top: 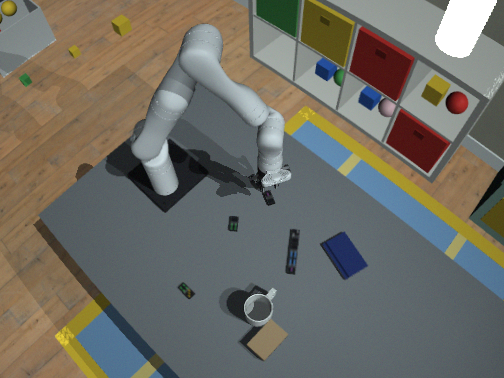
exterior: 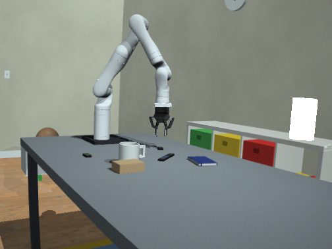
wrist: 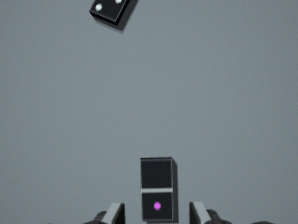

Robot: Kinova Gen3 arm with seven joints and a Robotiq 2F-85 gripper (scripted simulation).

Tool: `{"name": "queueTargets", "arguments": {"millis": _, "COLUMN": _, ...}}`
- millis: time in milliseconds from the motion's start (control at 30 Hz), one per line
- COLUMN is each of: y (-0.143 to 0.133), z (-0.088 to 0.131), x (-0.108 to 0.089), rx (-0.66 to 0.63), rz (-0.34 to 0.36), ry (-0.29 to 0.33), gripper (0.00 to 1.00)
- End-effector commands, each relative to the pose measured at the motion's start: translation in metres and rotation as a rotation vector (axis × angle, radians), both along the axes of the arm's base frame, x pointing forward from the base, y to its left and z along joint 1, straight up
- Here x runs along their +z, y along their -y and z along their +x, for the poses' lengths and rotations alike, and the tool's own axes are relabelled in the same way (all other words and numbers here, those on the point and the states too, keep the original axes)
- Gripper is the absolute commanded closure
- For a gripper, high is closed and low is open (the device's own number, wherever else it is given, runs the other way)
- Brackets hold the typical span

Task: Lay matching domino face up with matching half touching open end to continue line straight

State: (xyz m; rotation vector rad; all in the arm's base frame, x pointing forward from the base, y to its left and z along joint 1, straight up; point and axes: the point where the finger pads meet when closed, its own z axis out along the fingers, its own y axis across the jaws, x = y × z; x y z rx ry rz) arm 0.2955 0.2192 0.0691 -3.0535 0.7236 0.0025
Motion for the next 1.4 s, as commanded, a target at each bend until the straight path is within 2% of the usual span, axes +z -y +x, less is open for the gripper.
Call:
{"name": "queueTargets", "arguments": {"millis": 0, "y": 0.001, "z": -0.001, "x": 0.000, "rx": 0.004, "rz": -0.003, "ry": -0.007, "gripper": 0.53}}
{"name": "queueTargets", "arguments": {"millis": 700, "y": 0.001, "z": -0.001, "x": -0.003, "rx": 0.004, "rz": -0.003, "ry": -0.007, "gripper": 0.53}}
{"name": "queueTargets", "arguments": {"millis": 1367, "y": 0.001, "z": 0.000, "x": -0.026, "rx": 0.004, "rz": -0.003, "ry": -0.006, "gripper": 0.53}}
